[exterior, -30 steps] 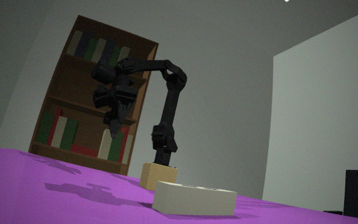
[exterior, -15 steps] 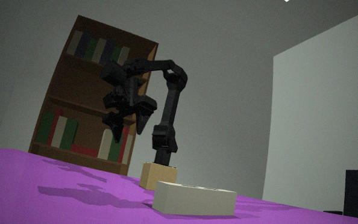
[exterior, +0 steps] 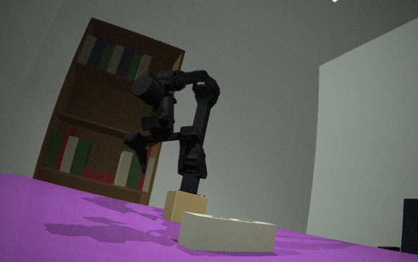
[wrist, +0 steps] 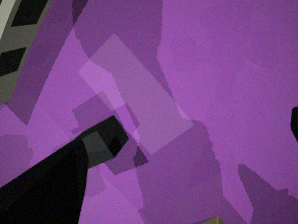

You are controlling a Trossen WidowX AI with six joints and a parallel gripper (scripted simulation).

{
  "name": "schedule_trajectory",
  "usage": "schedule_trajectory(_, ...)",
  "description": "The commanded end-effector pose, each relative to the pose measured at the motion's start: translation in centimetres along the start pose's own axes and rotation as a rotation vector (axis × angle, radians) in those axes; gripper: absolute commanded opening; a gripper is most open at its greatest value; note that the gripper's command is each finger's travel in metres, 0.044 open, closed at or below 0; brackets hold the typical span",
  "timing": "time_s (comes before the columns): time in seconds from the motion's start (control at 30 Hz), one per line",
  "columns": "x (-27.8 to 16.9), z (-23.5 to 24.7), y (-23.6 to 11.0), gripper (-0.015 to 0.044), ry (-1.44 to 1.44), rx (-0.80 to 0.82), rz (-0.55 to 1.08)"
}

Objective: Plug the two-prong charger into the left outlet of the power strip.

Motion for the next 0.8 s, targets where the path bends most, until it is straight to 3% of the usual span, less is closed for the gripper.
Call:
schedule_trajectory(0.0,-0.2,0.9,0.6,0.044,-0.12,-0.019,0.014)
schedule_trajectory(0.77,-2.2,6.1,4.0,0.044,-0.853,-0.104,0.116)
Point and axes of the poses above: the point midway between the two fingers, 35 mm back from their tips, its own y axis out along the fingers, its own z axis across the jaws, x = y × z, the point moved 8 cm from there along -y, back along the fingers, and after that the axes turned 10 degrees about y, right-handed, at the moved point
